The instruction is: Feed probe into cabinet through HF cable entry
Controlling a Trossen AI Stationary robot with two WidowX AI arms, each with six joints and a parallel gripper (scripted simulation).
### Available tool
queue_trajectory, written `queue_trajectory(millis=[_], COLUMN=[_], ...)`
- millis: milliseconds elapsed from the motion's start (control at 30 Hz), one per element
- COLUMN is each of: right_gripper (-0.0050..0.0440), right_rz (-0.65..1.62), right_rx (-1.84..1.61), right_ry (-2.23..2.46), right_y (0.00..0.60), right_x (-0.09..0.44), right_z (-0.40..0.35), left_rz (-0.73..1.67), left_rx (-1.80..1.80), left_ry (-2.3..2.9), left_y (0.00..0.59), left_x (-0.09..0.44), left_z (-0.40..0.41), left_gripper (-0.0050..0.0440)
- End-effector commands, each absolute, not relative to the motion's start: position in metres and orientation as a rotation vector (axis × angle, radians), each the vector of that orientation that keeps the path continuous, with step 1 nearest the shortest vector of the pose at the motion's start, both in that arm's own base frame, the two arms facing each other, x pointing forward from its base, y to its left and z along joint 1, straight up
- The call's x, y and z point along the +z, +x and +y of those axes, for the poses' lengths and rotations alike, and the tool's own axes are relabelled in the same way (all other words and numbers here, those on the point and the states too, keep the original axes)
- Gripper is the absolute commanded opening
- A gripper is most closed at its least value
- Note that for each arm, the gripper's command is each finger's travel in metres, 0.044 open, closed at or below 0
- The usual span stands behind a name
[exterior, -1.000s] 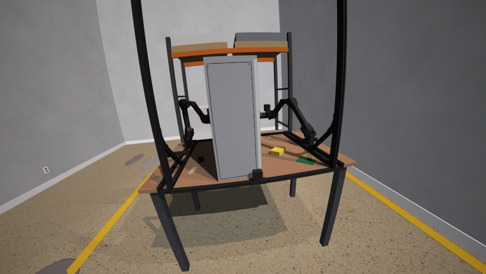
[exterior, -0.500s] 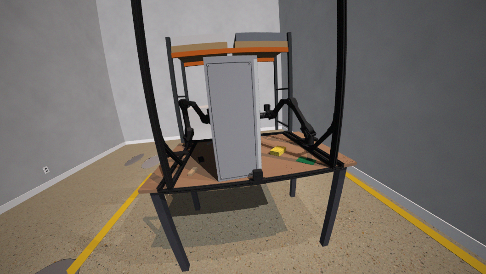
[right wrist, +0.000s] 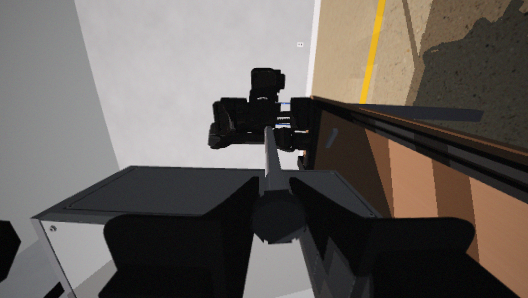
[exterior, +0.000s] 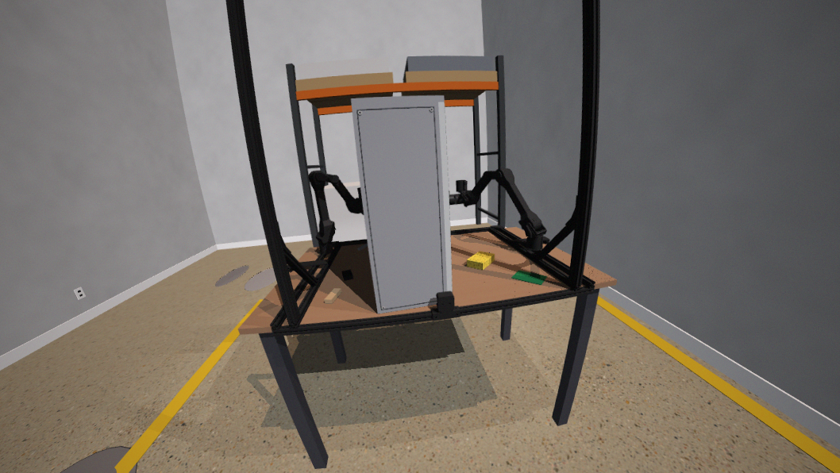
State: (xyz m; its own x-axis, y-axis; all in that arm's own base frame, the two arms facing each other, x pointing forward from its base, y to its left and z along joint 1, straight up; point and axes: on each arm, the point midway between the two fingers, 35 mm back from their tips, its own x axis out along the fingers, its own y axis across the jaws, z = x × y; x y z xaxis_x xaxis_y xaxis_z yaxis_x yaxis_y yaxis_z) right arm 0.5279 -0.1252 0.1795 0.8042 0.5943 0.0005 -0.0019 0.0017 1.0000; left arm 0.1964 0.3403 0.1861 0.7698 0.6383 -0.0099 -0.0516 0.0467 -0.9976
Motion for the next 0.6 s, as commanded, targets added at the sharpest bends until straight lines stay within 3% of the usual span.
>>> queue_trajectory(millis=[0, 100, 167, 300, 567], right_gripper=[0.0, 0.0, 0.0, 0.0, 0.0], right_rz=[0.495, 0.495, 0.495, 0.495, 0.495], right_rx=[0.495, 0.495, 0.495, 0.495, 0.495], right_ry=[1.513, 1.513, 1.513, 1.513, 1.513], right_y=[0.529, 0.529, 0.529, 0.529, 0.529], right_x=[0.179, 0.179, 0.179, 0.179, 0.179], right_z=[-0.126, -0.126, -0.126, -0.126, -0.126], left_rz=[-0.5, -0.555, -0.555, -0.633, -0.731], left_rx=[0.681, 0.72, 0.72, 0.798, 0.95], left_ry=[-1.264, -1.033, -1.033, -0.679, -0.16], left_y=[0.178, 0.16, 0.16, 0.13, 0.077], left_x=[0.195, 0.258, 0.258, 0.345, 0.474], left_z=[0.36, 0.367, 0.367, 0.356, 0.29], left_gripper=[0.044, 0.044, 0.044, 0.044, 0.044])
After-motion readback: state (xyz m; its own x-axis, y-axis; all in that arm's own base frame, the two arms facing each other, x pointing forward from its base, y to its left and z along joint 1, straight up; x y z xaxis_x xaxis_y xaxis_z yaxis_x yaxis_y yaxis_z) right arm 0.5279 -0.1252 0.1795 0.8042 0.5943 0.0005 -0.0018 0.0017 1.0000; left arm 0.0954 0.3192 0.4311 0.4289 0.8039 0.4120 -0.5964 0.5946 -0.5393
